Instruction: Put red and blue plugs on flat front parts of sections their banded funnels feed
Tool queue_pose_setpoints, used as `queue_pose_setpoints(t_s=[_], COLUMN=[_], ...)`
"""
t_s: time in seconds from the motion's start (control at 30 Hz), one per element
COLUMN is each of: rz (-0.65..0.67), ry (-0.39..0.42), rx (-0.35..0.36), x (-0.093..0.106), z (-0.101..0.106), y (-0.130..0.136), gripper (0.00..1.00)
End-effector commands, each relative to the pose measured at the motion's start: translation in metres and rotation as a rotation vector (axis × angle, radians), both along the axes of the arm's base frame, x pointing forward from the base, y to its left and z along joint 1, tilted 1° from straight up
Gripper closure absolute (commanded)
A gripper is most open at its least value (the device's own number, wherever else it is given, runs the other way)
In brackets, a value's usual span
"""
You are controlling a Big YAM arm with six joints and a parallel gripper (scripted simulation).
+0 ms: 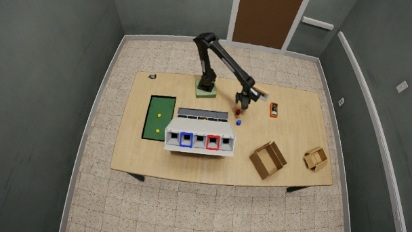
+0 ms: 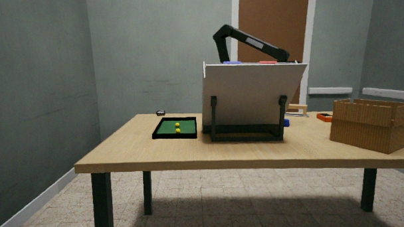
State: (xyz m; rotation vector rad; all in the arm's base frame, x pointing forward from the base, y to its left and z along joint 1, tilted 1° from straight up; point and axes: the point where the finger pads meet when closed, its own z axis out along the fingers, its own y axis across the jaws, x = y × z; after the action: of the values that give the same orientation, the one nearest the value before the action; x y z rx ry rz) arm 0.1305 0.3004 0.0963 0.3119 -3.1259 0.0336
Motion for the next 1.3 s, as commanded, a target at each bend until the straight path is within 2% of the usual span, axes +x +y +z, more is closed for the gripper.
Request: queue_pose_setpoints(t_s=[0.0,0.3,0.37,0.57,0.67,0.73,1.27], rz=[0.003,0.003,0.003,0.004,0.004,0.004,0.004], ry=[0.001,0.001,0.001,0.001,0.001,-0.008,-0.007], rx=[0.001,0.001,0.001,0.001,0.001,0.024,0.021], x=[-0.003,-0.002,-0.002,-0.002,-0.002,-0.001,-0.001], z=[-0.016,-0.067,-0.067,-0.087,-0.089,-0.082,-0.083], y=[0.005,0.007,0.007,0.008,0.008,0.011,0.010], gripper=[0.37,0.37,0.37,0.37,0.37,0.37,0.37])
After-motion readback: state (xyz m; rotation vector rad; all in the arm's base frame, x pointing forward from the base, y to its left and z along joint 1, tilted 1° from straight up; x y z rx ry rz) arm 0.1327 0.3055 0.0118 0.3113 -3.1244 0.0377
